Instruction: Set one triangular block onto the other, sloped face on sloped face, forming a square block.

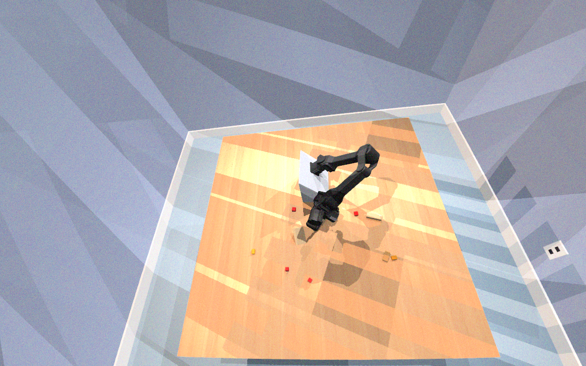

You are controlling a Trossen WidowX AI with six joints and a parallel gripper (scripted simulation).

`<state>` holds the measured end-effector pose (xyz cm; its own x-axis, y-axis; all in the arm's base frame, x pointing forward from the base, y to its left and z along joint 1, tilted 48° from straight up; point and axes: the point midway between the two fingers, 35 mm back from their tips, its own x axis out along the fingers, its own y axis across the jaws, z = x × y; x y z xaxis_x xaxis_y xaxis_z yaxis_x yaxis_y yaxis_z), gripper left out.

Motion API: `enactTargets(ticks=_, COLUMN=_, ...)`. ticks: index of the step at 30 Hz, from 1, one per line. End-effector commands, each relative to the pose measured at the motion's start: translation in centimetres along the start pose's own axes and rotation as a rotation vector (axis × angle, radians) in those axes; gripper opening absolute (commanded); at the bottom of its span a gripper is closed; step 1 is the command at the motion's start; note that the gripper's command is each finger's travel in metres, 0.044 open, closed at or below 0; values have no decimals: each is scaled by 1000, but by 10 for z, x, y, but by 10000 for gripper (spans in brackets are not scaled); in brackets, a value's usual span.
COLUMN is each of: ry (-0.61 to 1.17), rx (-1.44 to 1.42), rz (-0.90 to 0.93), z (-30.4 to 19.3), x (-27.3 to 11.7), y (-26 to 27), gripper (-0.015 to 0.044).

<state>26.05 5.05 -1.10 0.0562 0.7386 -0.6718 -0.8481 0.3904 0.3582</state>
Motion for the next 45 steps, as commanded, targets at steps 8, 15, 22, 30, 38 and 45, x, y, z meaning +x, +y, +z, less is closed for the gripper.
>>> enactTargets(ticks=8, ry=3, rx=13, rz=0, z=1, x=-4, y=1, gripper=0)
enactTargets(ticks=15, ry=2, rx=40, rz=2, z=0, x=-3, y=1, gripper=0)
enactTargets(ticks=22, ry=2, rx=218, rz=2, z=0, x=-3, y=1, gripper=0)
enactTargets(ticks=30, ry=2, rx=453, rz=1, z=0, x=-3, y=1, gripper=0)
enactTargets(ticks=38, ry=2, rx=656, rz=1, z=1, x=-3, y=1, gripper=0)
enactTargets(ticks=45, ry=2, rx=856, rz=0, z=0, x=-3, y=1, gripper=0)
